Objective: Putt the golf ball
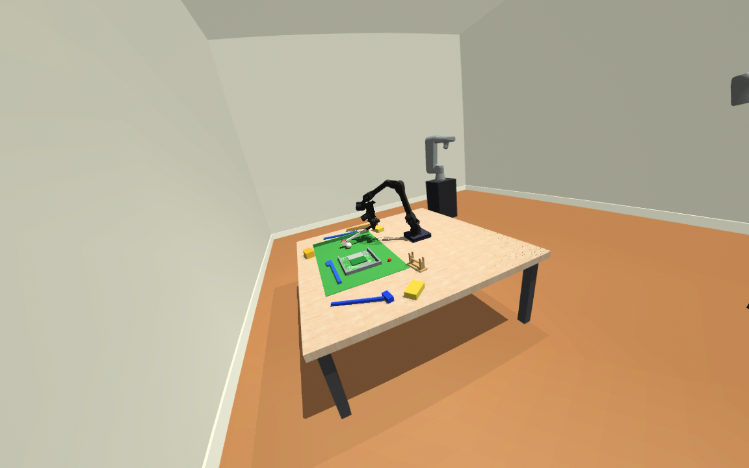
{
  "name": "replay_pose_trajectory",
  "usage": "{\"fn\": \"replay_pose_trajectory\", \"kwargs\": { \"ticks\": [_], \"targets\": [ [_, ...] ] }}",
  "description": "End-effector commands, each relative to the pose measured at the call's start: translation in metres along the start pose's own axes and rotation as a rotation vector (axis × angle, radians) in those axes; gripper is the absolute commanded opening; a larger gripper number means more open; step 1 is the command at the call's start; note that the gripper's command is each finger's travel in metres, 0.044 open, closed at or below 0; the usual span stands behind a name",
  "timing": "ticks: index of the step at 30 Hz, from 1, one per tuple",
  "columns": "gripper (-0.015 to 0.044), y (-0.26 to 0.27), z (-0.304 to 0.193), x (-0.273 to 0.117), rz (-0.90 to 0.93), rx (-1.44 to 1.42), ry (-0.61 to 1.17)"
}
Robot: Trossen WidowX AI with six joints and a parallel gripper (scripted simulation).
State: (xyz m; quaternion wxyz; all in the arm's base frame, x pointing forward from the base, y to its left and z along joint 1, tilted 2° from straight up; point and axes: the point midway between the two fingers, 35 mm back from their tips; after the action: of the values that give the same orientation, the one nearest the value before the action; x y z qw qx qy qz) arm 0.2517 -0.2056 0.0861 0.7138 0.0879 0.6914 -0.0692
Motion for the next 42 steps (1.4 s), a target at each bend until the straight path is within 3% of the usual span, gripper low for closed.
{"fn": "replay_pose_trajectory", "kwargs": {
  "ticks": [1,11,24,42],
  "targets": [
    [0.0,0.06,-0.015,0.0,0.004,-0.011,-0.009],
    [0.0,0.077,-0.022,-0.003,0.006,-0.012,-0.009],
    [0.0,0.076,-0.023,-0.058,0.006,-0.012,-0.009],
    [0.0,0.076,-0.022,-0.05,0.005,-0.014,-0.005]
  ]
}}
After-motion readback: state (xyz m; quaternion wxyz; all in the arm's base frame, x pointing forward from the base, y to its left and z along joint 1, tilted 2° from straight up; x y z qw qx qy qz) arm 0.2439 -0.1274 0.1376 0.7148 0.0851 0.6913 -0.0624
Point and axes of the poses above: the point midway between the two fingers, 35 mm back from their tips, its own x axis out along the fingers, its own y axis across the jaws, z = x × y, and after that the axes turned 13 degrees about x, right-handed
